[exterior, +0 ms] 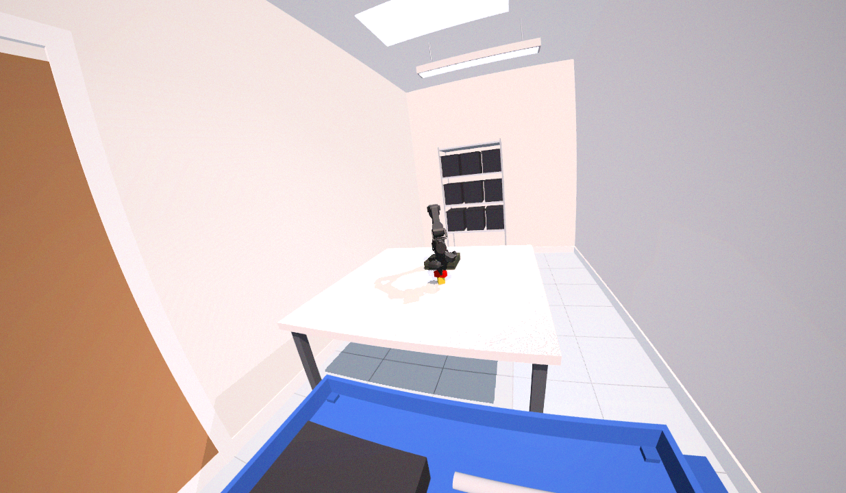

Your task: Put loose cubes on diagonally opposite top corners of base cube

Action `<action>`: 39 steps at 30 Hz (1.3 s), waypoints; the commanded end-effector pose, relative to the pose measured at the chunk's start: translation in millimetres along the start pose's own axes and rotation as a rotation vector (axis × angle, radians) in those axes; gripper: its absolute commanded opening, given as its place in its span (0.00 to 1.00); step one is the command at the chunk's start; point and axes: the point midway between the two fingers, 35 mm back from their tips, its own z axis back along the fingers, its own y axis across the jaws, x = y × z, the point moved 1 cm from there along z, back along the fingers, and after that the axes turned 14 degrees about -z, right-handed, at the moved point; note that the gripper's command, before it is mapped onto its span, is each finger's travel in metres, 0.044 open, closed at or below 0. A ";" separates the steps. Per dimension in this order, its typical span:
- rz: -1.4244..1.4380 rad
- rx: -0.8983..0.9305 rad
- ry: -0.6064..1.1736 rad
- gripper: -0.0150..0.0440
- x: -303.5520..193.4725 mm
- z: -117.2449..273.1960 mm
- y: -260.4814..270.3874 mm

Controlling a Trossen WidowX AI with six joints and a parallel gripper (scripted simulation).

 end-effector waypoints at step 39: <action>0.000 -0.001 0.000 0.60 0.2 27.8 0.0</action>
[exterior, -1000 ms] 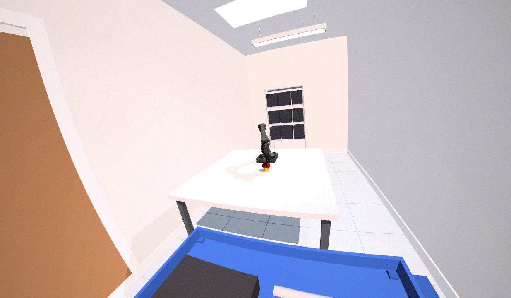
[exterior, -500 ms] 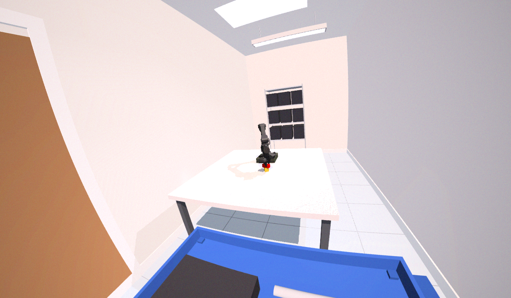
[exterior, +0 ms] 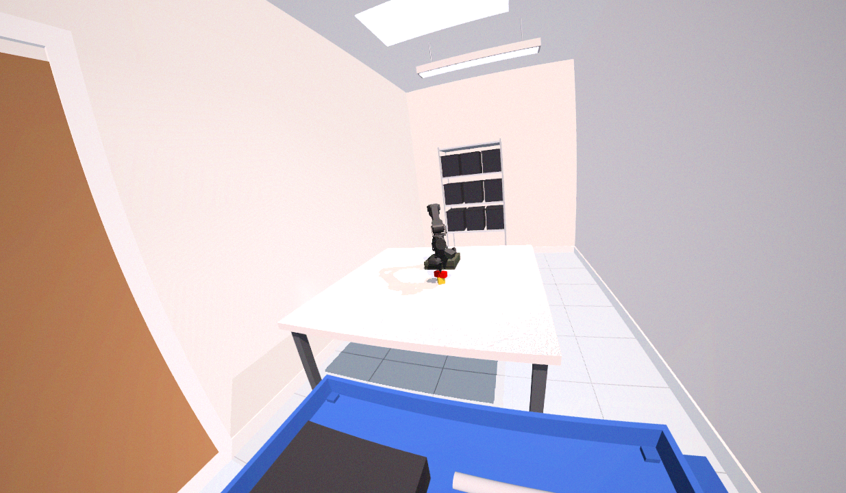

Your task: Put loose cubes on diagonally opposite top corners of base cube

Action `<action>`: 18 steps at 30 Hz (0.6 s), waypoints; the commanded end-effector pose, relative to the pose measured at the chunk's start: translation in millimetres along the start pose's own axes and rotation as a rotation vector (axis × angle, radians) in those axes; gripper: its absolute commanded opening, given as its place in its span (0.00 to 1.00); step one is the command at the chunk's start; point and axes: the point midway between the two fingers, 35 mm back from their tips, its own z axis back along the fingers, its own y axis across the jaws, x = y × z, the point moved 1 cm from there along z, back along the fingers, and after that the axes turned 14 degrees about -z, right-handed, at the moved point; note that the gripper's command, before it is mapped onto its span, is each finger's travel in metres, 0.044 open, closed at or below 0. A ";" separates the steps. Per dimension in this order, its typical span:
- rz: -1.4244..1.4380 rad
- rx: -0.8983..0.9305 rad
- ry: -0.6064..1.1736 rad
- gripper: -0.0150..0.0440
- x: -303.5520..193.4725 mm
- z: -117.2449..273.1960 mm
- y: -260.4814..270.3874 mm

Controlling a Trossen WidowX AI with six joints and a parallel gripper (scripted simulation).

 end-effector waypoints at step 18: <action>-0.001 -0.005 -0.006 0.60 1.2 37.1 -0.7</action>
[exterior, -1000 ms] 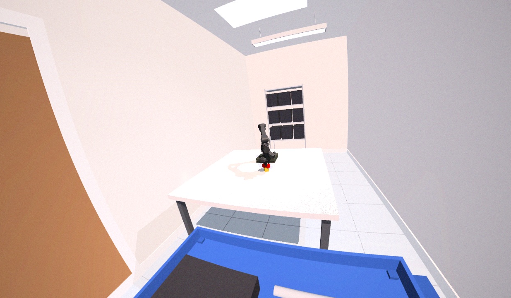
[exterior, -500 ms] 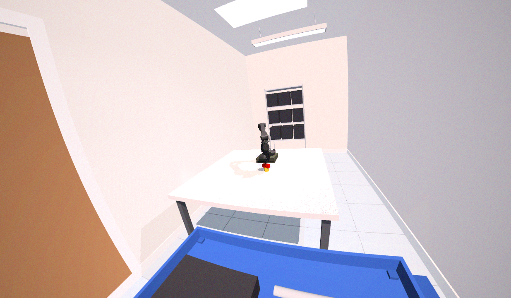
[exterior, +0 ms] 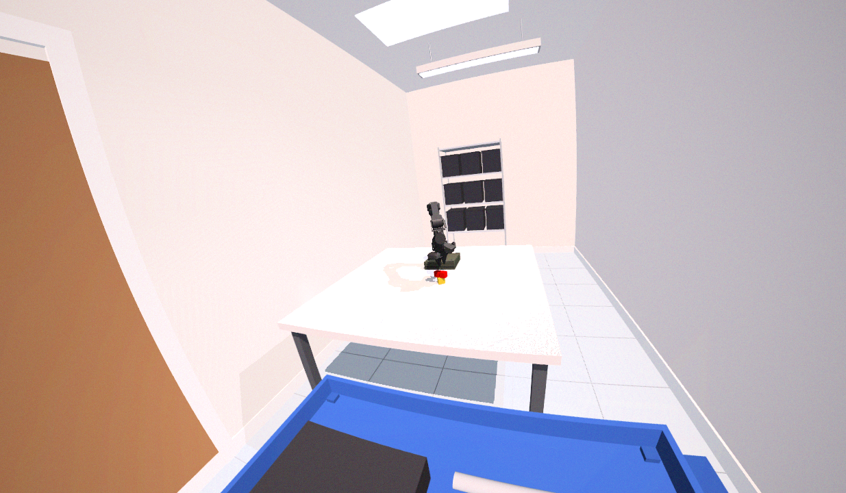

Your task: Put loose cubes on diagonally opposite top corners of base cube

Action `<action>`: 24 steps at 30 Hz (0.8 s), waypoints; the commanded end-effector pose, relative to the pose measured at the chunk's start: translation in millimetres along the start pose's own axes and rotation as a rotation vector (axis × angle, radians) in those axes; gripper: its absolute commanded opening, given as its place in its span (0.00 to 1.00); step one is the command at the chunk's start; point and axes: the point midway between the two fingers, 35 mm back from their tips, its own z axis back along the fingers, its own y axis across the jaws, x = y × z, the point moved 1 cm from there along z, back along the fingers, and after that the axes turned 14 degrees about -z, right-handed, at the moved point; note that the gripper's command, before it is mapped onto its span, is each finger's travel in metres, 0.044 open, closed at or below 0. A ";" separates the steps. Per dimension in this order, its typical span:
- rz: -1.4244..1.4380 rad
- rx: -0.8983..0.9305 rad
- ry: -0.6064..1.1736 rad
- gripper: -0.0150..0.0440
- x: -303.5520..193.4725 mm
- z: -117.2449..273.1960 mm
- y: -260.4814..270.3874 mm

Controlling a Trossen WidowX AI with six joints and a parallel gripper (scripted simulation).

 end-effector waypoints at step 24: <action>0.001 0.010 -0.005 0.93 57.0 13.2 96.9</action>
